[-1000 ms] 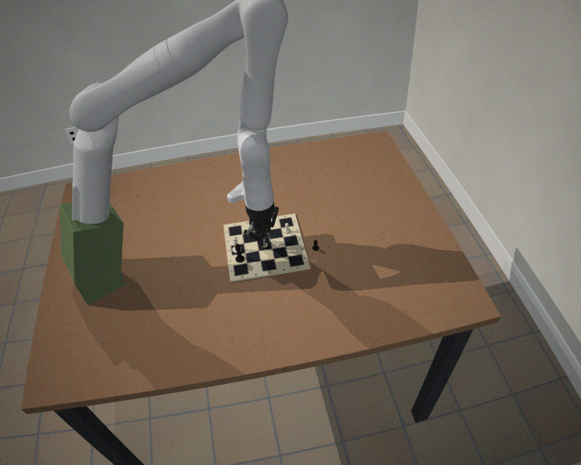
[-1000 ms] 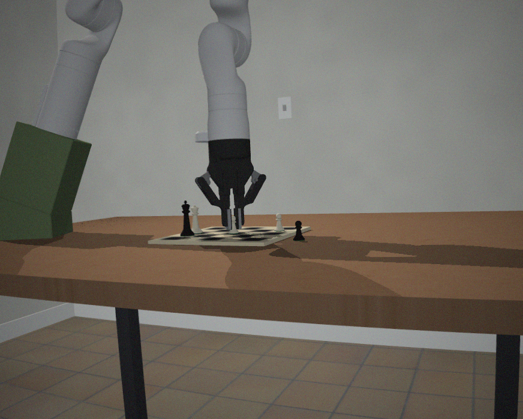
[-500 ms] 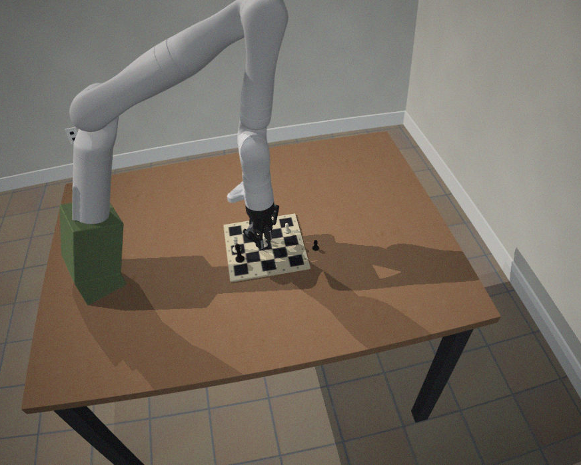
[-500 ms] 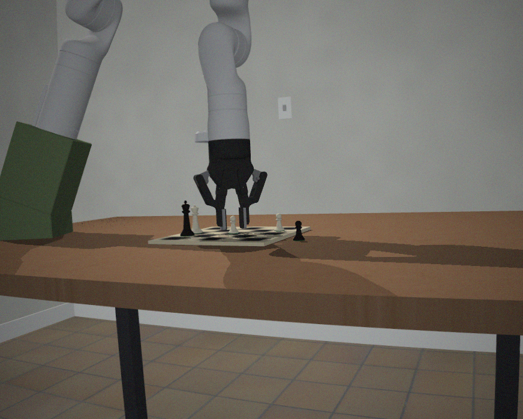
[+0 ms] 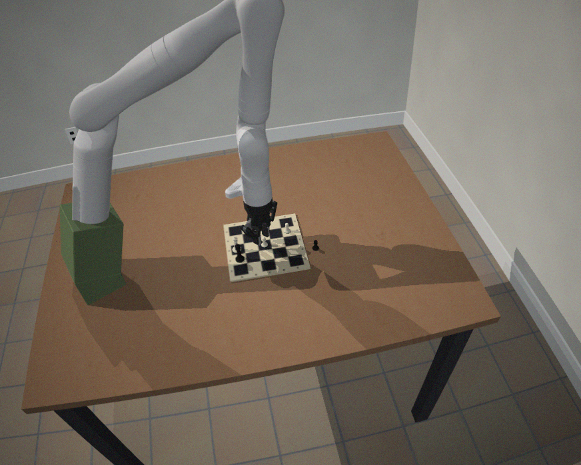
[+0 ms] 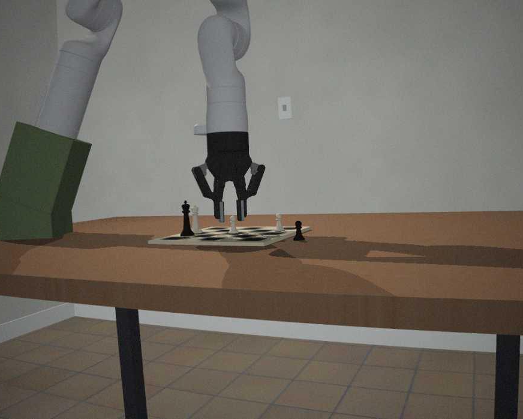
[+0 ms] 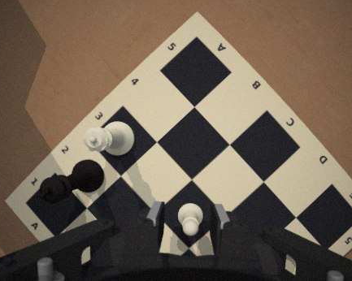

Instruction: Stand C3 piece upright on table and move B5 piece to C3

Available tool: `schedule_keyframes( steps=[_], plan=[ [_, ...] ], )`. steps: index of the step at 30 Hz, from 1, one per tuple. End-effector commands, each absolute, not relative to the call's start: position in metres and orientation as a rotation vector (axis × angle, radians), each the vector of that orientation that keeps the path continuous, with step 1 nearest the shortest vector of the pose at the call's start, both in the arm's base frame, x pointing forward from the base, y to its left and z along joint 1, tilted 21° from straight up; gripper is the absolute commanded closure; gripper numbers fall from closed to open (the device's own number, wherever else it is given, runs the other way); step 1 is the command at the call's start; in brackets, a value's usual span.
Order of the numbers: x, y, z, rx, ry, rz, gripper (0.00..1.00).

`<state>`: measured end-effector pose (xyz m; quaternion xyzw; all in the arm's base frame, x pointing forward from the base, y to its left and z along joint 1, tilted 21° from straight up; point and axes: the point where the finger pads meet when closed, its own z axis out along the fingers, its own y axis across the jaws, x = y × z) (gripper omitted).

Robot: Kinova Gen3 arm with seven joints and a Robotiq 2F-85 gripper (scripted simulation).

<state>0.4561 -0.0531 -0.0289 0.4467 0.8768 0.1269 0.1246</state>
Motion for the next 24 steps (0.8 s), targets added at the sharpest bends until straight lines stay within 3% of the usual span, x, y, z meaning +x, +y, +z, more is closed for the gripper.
schedule_keyframes(
  steps=[1, 21, 22, 24],
  plan=[
    [0.456, -0.058, -0.013, 1.299, 2.54, 0.37, 0.66],
    [0.434, -0.064, 0.044, 1.299, 2.54, 0.37, 0.66],
    [0.434, -0.064, 0.044, 1.299, 2.54, 0.37, 0.0],
    [0.434, -0.064, 0.044, 1.299, 2.54, 0.37, 0.0]
  ],
)
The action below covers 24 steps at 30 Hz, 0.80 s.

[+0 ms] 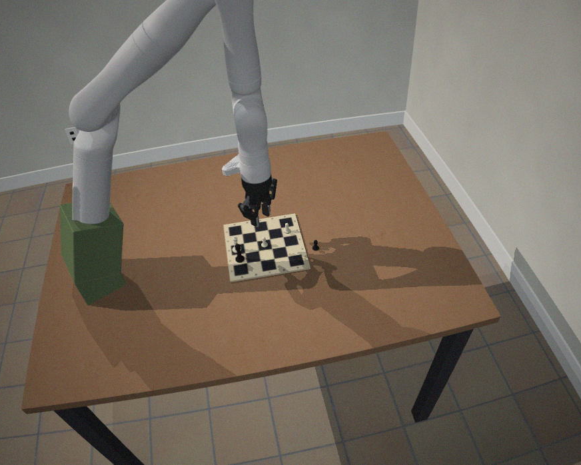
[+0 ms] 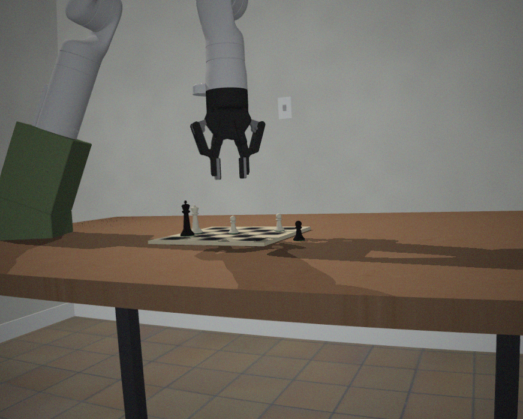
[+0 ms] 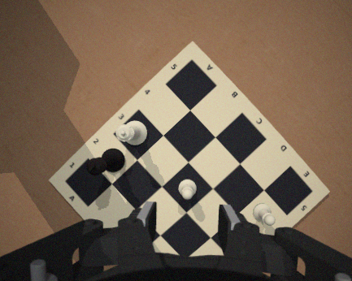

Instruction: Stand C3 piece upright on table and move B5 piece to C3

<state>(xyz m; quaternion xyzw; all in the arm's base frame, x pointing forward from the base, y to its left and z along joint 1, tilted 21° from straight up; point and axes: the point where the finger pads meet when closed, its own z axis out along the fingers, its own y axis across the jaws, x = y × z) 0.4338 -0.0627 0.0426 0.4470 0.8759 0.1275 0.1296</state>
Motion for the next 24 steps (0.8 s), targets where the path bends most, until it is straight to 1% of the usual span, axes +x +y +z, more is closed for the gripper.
schedule_keyframes(
  steps=[1, 24],
  plan=[
    [0.4345, -0.0641, 0.0444, 1.299, 2.54, 0.37, 0.0],
    [0.4334, -0.0644, 0.0473, 1.299, 2.54, 0.37, 0.0]
  ],
)
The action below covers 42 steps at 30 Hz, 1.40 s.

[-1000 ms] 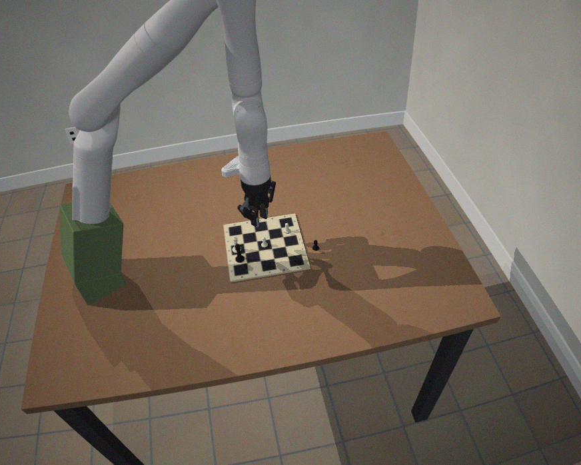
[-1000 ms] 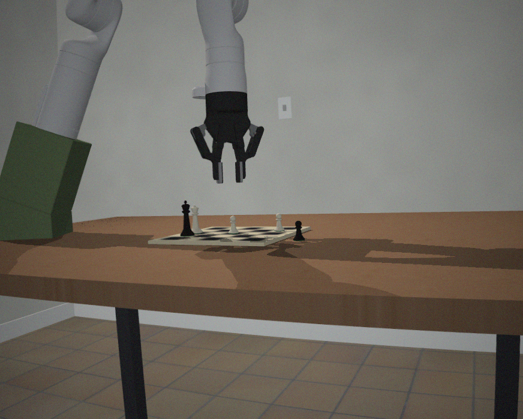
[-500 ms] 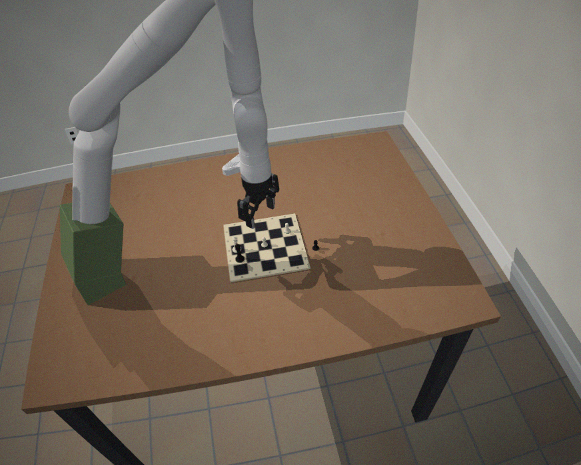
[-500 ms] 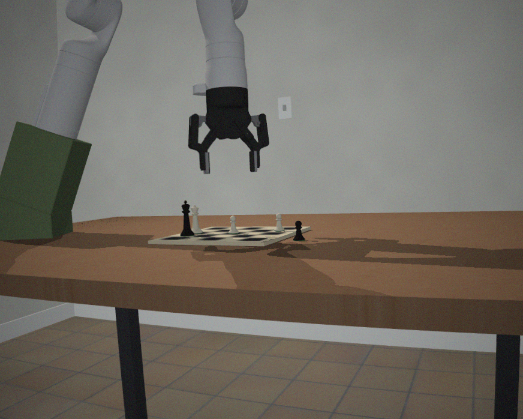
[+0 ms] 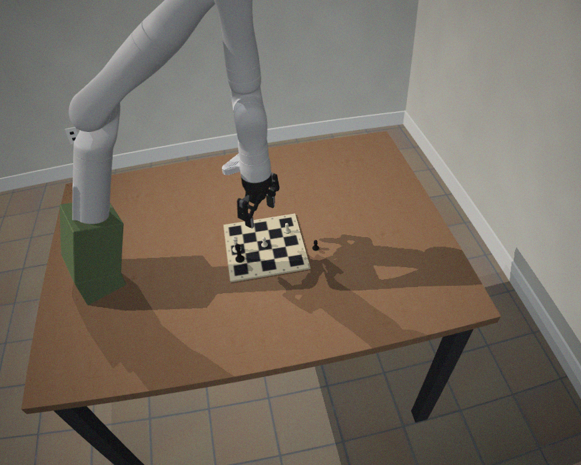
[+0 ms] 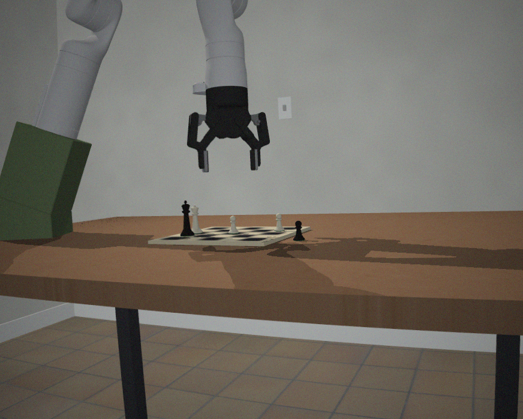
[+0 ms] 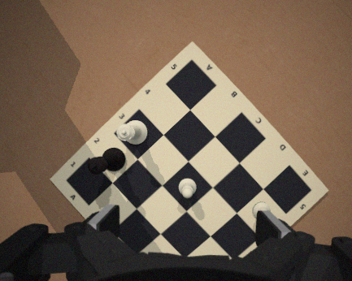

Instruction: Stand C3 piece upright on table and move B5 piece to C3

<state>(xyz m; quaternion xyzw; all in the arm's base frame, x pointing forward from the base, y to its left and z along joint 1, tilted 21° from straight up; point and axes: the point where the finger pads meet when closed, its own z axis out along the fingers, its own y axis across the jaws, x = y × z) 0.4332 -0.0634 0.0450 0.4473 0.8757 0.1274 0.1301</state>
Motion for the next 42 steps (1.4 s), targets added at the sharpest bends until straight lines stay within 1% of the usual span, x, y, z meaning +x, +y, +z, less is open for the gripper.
schedule_keyframes(
  steps=[1, 14, 21, 42],
  plan=[
    [0.433, -0.065, 0.049, 1.299, 2.54, 0.37, 0.0],
    [0.414, -0.07, 0.099, 1.299, 2.54, 0.37, 0.0],
    [0.409, -0.072, 0.113, 1.299, 2.54, 0.37, 0.0],
    [0.408, -0.072, 0.117, 1.299, 2.54, 0.37, 0.0]
  ],
)
